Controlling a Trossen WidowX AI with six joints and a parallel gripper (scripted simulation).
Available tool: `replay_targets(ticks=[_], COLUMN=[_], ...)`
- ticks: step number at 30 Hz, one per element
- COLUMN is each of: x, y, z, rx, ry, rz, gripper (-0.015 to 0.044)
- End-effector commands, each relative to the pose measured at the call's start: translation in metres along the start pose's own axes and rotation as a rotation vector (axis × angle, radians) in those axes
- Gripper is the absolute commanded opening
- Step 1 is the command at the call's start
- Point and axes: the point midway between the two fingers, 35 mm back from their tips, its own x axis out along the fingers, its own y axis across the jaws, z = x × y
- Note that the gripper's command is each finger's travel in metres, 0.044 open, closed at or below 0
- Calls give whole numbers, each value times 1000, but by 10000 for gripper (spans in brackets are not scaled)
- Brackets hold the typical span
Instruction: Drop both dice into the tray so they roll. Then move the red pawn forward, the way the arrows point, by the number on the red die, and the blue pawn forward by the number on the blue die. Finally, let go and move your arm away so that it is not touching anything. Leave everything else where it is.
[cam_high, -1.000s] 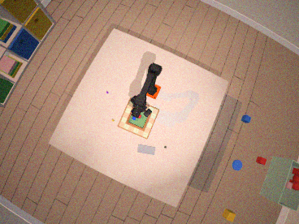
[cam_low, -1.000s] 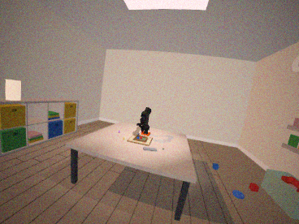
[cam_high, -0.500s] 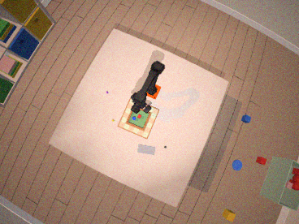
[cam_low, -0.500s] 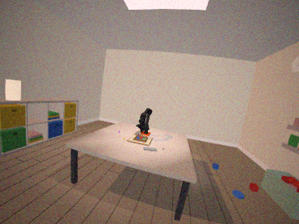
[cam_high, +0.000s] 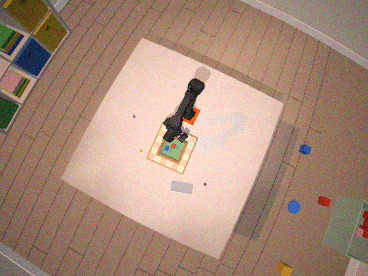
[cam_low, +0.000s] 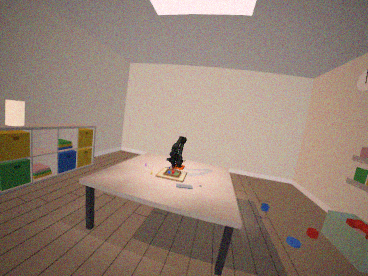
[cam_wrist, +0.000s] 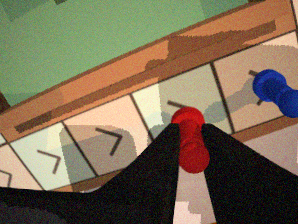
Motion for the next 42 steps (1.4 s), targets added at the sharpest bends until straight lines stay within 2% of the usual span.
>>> replay_targets(ticks=[1, 10, 27, 31, 36, 42], x=[7, 19, 5, -31, -33, -38], y=[0, 0, 0, 0, 0, -32], z=[-2, -2, 0, -1, -2, 13], rx=[-4, -4, 0, -3, -4, 300], ry=[12, 12, 0, 12, 12, 11], rz=[3, 3, 1, 3, 3, -2], gripper=[0, 0, 440, 440, 440, 282])
